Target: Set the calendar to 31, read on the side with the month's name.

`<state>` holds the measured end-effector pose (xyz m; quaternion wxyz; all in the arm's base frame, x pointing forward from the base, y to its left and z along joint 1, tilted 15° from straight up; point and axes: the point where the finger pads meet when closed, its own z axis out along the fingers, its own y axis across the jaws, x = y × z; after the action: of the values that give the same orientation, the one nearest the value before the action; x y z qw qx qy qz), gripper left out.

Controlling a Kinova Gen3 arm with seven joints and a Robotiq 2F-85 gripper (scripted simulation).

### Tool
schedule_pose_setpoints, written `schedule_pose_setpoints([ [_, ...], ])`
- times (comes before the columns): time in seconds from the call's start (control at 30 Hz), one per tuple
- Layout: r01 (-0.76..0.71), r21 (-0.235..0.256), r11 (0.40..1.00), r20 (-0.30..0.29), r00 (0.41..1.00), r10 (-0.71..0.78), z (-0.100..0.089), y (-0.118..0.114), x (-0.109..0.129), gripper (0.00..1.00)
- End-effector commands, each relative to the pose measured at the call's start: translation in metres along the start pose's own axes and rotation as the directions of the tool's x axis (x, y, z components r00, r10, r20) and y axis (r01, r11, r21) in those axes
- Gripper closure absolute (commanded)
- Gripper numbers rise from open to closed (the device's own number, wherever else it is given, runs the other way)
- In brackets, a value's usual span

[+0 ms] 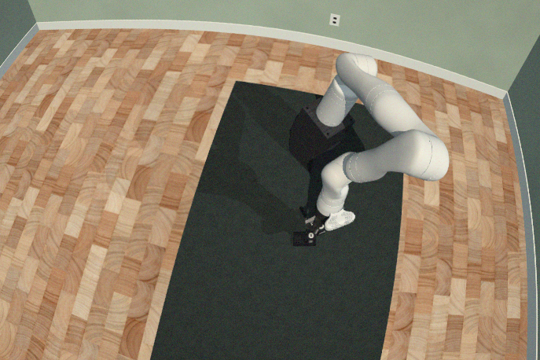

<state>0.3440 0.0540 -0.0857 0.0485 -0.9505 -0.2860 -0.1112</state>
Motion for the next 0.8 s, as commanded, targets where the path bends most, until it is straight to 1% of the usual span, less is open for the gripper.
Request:
schedule_pose_setpoints([
  [0.0, 0.134, 0.000, 0.991, -0.003, 0.991, -0.134, 0.001, -0.013, 0.005, 0.74],
  [0.13, 0.331, 0.003, 0.943, -0.006, 0.943, -0.331, 0.000, -0.022, 0.008, 0.74],
  [0.3, 0.538, 0.007, 0.843, -0.011, 0.843, -0.538, -0.002, -0.033, 0.012, 0.74],
  [0.37, 0.538, 0.007, 0.843, -0.011, 0.843, -0.538, -0.002, -0.033, 0.012, 0.74],
  [0.57, 0.718, 0.010, 0.696, -0.019, 0.696, -0.717, -0.004, -0.045, 0.016, 0.74],
  [0.77, 0.829, 0.010, 0.560, -0.026, 0.560, -0.828, -0.006, -0.054, 0.019, 0.74],
])
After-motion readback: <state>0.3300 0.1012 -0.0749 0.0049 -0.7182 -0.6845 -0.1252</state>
